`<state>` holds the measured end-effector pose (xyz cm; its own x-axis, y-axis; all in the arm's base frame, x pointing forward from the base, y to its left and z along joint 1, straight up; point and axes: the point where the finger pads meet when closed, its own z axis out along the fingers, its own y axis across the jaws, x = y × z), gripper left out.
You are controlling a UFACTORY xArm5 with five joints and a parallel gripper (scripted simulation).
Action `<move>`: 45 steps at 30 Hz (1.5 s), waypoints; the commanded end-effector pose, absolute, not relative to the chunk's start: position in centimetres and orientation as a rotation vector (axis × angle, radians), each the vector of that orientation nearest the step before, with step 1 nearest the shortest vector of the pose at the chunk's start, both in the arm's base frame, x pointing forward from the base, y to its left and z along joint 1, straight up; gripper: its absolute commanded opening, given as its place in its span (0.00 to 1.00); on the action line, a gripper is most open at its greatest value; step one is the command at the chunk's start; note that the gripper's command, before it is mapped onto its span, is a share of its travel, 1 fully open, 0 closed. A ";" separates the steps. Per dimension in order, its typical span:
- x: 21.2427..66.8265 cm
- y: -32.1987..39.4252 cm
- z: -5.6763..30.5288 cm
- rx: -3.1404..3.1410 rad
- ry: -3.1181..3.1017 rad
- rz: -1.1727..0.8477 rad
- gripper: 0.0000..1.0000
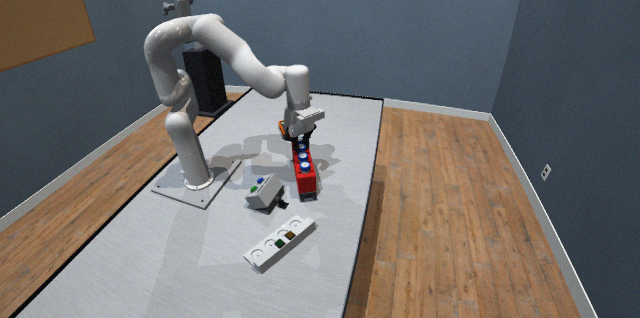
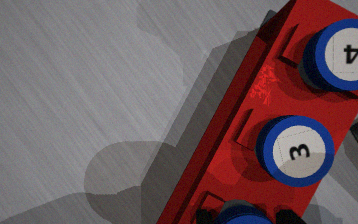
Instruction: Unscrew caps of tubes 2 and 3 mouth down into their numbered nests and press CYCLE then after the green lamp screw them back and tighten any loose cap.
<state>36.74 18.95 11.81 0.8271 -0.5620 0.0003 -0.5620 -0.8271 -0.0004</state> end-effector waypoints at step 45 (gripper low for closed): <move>36.8 19.0 11.9 -2.456 1.953 -0.003 0.46</move>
<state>36.73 18.94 11.81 0.3434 -0.9392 0.0000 -0.9392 -0.3434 0.0000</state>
